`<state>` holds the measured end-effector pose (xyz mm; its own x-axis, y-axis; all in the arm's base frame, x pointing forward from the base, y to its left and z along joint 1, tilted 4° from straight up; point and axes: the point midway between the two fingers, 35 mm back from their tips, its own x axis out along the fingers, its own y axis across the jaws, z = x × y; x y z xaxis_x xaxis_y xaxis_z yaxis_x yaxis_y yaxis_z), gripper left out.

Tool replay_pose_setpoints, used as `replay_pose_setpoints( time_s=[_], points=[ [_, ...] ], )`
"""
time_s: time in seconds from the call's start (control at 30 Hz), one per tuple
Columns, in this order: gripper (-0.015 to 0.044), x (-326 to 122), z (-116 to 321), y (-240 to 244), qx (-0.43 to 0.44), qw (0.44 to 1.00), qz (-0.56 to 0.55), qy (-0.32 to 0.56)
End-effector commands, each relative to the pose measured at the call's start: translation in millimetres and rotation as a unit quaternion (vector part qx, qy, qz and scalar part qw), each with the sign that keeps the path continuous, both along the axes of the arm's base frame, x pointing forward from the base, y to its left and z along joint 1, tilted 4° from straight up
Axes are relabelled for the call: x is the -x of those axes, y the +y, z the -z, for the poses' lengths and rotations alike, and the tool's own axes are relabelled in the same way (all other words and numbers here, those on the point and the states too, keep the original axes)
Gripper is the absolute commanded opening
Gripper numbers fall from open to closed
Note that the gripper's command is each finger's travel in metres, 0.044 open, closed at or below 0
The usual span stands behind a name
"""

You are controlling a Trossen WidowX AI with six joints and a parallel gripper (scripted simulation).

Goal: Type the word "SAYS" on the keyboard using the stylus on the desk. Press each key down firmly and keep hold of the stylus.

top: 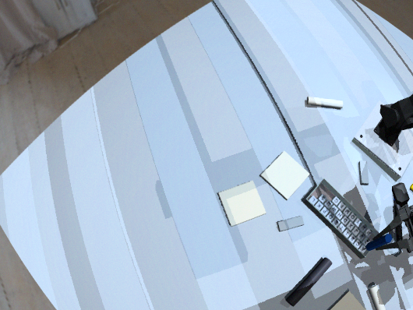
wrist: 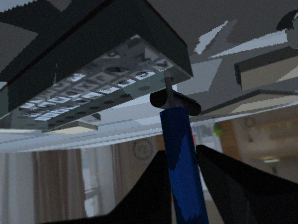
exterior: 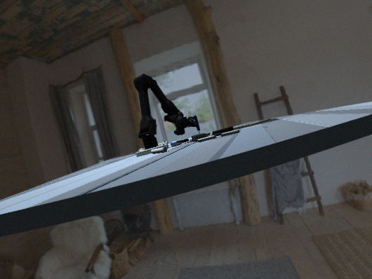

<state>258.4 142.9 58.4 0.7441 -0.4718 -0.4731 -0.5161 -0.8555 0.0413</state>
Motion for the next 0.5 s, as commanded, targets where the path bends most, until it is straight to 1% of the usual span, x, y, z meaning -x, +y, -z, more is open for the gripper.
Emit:
replay_pose_setpoints(
  time_s=[0.0,0.47],
  points=[
    [0.0081,0.5,2.6,-0.8,0.002,1.0,-0.001,0.002],
    [0.0081,0.6,8.7,-1.2,0.002,1.0,-0.001,0.002]
  ],
)
